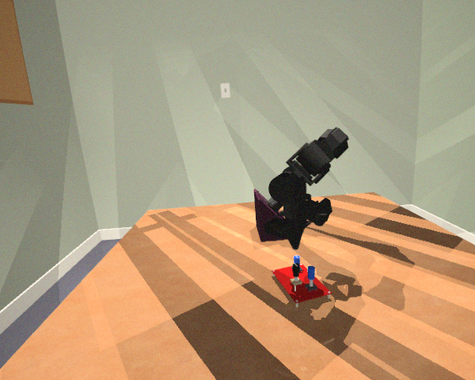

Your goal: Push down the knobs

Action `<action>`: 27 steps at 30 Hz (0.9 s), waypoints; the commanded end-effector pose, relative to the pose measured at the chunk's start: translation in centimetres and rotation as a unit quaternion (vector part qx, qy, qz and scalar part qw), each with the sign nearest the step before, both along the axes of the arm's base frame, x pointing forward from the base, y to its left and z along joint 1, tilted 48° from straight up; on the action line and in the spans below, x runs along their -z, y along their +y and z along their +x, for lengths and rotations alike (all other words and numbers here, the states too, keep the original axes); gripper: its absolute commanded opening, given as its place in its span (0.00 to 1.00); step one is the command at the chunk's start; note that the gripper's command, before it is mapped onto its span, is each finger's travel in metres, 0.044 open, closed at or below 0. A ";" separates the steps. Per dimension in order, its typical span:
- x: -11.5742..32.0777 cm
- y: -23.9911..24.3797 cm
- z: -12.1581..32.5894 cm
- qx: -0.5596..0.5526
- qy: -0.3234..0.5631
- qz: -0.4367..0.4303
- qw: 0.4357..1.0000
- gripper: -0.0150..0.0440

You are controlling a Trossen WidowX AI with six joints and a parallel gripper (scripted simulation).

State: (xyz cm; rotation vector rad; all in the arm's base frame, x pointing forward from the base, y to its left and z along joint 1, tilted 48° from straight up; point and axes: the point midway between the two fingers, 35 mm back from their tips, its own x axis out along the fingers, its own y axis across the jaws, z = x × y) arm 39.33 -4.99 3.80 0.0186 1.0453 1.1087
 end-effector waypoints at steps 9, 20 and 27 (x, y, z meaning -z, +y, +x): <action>1.4 1.5 0.2 -0.006 -0.005 0.002 1.000 0.25; 2.6 2.8 0.3 -0.006 -0.005 0.003 1.000 0.25; 2.7 2.9 0.3 -0.006 -0.005 0.003 1.000 0.25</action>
